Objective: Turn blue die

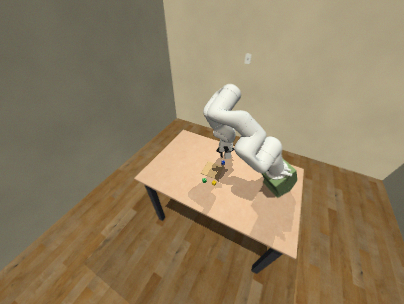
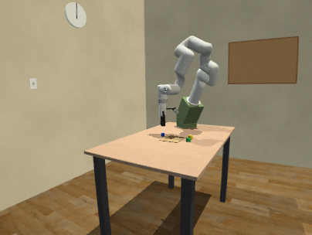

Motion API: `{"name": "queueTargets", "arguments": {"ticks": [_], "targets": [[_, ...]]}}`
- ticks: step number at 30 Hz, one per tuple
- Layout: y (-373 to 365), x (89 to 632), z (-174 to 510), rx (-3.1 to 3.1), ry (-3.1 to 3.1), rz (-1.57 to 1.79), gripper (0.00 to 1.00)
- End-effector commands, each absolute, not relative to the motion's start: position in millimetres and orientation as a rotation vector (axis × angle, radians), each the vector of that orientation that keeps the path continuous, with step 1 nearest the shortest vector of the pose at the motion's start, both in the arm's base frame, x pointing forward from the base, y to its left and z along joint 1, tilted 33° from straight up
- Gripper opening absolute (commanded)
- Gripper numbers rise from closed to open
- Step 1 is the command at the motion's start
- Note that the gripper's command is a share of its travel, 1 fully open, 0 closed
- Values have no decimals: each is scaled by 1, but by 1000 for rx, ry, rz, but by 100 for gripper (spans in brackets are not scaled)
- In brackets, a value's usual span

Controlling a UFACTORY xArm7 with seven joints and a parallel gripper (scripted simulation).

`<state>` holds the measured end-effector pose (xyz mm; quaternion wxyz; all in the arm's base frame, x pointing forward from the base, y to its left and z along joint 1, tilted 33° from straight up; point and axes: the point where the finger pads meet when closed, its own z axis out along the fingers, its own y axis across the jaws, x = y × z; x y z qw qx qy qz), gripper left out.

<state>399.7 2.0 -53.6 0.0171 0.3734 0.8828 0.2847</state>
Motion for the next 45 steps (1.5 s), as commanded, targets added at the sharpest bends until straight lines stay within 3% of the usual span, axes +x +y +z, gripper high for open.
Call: {"name": "queueTargets", "arguments": {"ticks": [1, 45], "targets": [[2, 401, -55, 1179, 2737, 884, 42], [25, 415, -93, 1189, 2735, 885, 42]]}}
